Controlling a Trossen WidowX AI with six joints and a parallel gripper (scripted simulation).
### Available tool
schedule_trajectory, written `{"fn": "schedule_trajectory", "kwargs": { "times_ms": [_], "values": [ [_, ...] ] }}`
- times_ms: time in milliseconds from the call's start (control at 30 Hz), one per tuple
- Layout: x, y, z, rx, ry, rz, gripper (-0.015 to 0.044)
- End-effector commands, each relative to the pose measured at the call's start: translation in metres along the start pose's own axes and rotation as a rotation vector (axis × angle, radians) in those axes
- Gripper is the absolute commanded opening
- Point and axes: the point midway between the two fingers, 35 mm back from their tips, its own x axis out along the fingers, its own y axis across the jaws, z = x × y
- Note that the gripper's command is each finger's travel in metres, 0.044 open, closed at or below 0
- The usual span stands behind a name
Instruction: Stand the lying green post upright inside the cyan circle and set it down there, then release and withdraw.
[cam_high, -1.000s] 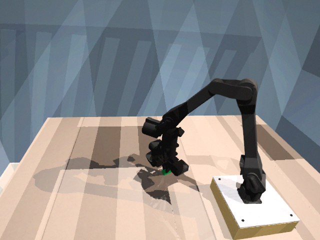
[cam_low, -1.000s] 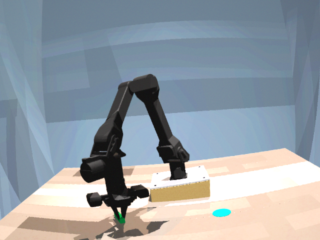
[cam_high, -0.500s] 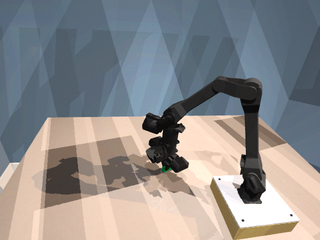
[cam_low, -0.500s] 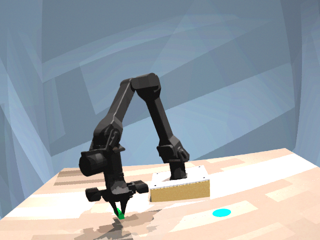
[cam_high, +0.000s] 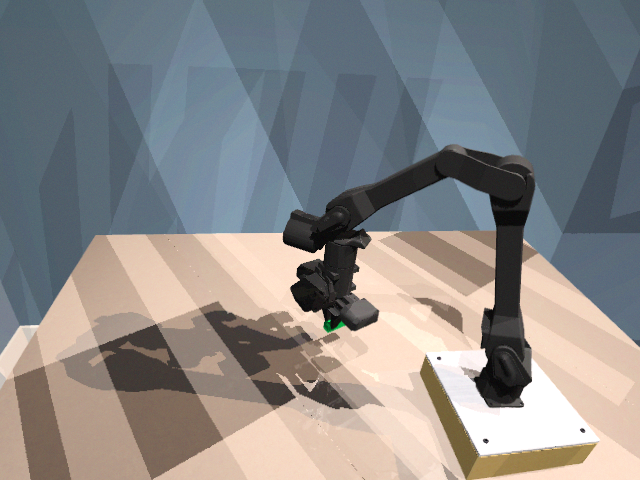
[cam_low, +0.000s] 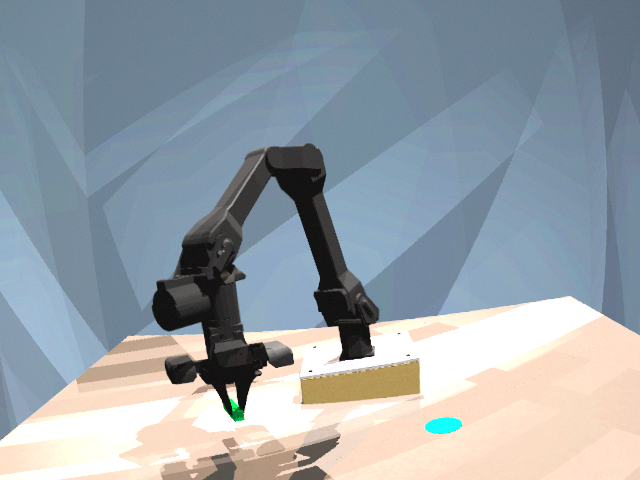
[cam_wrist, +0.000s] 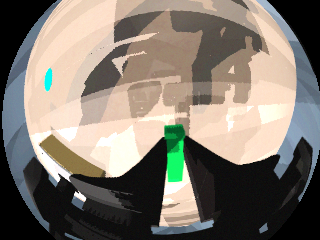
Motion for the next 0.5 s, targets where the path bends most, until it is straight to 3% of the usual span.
{"fn": "schedule_trajectory", "kwargs": {
  "times_ms": [0, 467],
  "values": [
    [-0.010, -0.002, 0.001, 0.004, -0.001, -0.008, 0.0023],
    [-0.042, 0.000, 0.000, -0.004, 0.007, -0.003, 0.0023]
  ]
}}
